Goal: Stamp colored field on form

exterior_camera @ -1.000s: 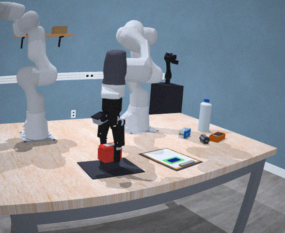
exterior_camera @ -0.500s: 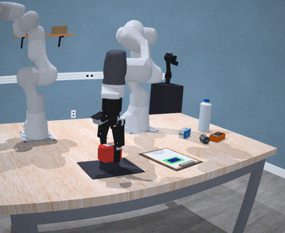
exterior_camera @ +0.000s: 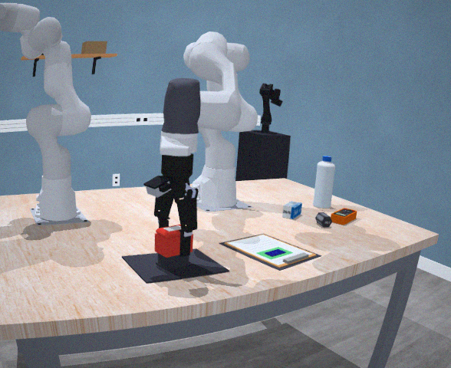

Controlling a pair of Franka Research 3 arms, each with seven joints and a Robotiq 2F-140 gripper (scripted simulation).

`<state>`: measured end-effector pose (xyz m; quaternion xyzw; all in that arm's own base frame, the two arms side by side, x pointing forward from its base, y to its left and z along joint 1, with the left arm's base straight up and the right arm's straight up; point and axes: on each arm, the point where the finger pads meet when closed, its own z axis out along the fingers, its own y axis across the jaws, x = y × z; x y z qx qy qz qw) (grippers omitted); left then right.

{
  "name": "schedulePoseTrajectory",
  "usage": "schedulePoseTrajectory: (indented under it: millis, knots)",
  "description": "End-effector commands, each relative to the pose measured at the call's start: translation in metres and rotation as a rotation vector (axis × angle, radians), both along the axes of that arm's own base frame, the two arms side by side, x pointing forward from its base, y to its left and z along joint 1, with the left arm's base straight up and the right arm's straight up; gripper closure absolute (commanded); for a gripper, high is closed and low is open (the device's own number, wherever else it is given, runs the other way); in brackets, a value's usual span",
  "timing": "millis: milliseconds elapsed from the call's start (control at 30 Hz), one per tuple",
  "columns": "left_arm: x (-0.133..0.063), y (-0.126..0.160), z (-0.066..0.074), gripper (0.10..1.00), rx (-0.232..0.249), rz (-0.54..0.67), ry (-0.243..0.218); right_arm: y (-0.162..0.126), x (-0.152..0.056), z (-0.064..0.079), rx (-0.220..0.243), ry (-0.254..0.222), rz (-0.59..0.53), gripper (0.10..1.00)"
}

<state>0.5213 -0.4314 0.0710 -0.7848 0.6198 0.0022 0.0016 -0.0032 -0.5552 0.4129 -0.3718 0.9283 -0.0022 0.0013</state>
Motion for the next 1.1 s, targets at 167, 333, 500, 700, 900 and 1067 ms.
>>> schedulePoseTrajectory:
  millis: [167, 333, 500, 700, 900, 1067]
  knots:
    - [0.0, -0.002, 0.067, 0.52, -0.005, 0.006, -0.002, 0.0, 0.0, 0.0, 0.0, 0.0, 0.0, 0.098]
    - [0.0, -0.002, 0.09, 0.52, -0.005, 0.006, -0.002, 0.0, 0.0, 0.0, 0.0, 0.0, 0.0, 0.098]
    - [0.0, -0.002, 0.09, 0.52, -0.005, 0.006, -0.002, 0.0, 0.0, 0.0, 0.0, 0.0, 0.0, 0.098]
    - [0.0, -0.002, 0.09, 0.52, -0.005, 0.006, -0.002, 0.0, 0.0, 0.0, 0.0, 0.0, 0.0, 0.098]
    - [0.0, -0.002, 0.09, 0.52, -0.005, 0.006, -0.002, 0.0, 0.0, 0.0, 0.0, 0.0, 0.0, 0.098]
    - [0.0, -0.002, 0.09, 0.52, -0.005, 0.006, -0.002, 0.0, 0.0, 0.0, 0.0, 0.0, 0.0, 0.098]
